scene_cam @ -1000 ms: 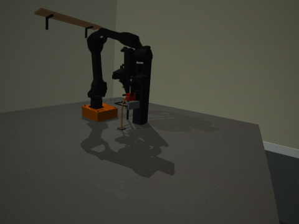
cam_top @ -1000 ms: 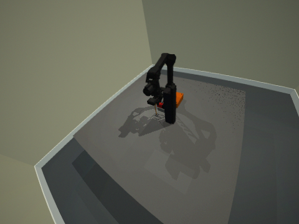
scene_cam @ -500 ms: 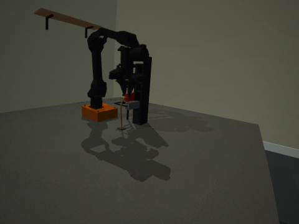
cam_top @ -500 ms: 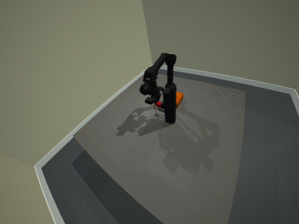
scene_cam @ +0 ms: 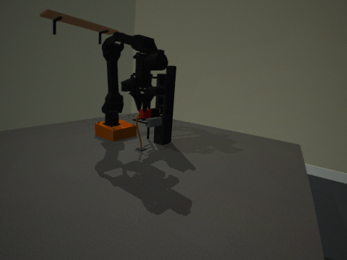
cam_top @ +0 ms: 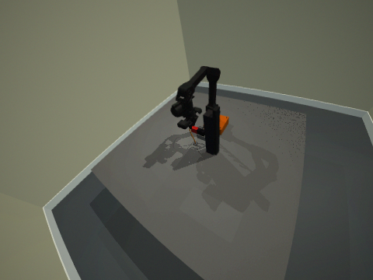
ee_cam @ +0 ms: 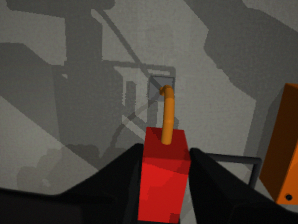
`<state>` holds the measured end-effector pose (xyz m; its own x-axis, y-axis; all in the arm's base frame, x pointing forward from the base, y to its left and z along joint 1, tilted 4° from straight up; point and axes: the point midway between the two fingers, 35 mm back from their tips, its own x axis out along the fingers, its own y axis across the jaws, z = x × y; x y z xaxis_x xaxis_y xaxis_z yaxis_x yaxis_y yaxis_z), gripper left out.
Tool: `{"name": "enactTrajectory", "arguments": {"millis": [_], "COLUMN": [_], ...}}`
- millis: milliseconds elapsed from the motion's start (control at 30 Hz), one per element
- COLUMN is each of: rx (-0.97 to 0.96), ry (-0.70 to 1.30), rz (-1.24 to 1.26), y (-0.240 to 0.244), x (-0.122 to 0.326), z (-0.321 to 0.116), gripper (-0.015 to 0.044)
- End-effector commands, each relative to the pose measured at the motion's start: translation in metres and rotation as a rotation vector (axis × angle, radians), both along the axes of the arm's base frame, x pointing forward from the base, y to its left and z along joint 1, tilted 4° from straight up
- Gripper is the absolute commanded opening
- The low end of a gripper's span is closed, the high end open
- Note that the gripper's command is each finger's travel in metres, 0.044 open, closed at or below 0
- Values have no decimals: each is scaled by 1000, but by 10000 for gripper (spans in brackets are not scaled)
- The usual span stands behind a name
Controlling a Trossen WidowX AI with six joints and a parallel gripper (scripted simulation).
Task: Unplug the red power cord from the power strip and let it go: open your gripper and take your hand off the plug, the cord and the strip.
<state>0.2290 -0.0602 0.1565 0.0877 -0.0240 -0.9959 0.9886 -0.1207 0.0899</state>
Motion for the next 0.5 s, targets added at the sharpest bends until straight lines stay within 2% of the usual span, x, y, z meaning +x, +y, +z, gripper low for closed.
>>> {"name": "enactTrajectory", "arguments": {"millis": [0, 333, 467], "rx": [-2, -4, -7], "ry": [-1, 0, 0], "rz": [-5, -5, -5], "y": [2, -13, -49], "x": [1, 0, -6], "z": [0, 4, 12], "gripper": [184, 440, 440]}}
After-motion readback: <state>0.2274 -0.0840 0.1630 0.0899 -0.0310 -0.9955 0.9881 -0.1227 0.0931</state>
